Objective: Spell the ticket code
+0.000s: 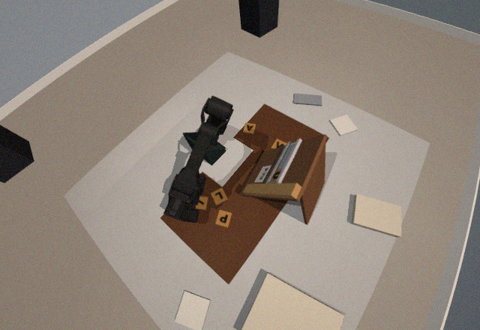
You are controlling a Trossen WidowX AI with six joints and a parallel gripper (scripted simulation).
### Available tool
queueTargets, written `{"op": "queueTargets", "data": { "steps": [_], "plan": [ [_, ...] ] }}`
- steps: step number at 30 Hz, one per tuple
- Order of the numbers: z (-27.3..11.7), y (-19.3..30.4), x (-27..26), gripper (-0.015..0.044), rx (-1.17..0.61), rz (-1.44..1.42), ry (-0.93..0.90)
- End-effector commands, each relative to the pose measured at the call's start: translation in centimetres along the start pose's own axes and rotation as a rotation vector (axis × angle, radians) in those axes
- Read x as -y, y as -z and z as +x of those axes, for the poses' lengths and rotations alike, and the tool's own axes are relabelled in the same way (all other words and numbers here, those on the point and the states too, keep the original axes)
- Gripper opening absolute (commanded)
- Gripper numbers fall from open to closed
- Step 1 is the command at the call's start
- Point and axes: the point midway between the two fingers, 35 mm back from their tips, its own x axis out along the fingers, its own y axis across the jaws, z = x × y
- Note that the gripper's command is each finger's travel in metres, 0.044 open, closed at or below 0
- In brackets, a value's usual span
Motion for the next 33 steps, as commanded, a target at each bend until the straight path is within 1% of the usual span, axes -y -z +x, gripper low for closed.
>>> {"op": "queueTargets", "data": {
  "steps": [1, 6, 33],
  "plan": [
    [0.93, 0.07, 0.3, 0.034, -0.004, 0.005, 0.01],
    [1.49, 0.08, 0.32, 0.034, -0.004, 0.005, 0.01],
    [1.49, 0.08, 0.32, 0.034, -0.004, 0.005, 0.01]
  ]
}}
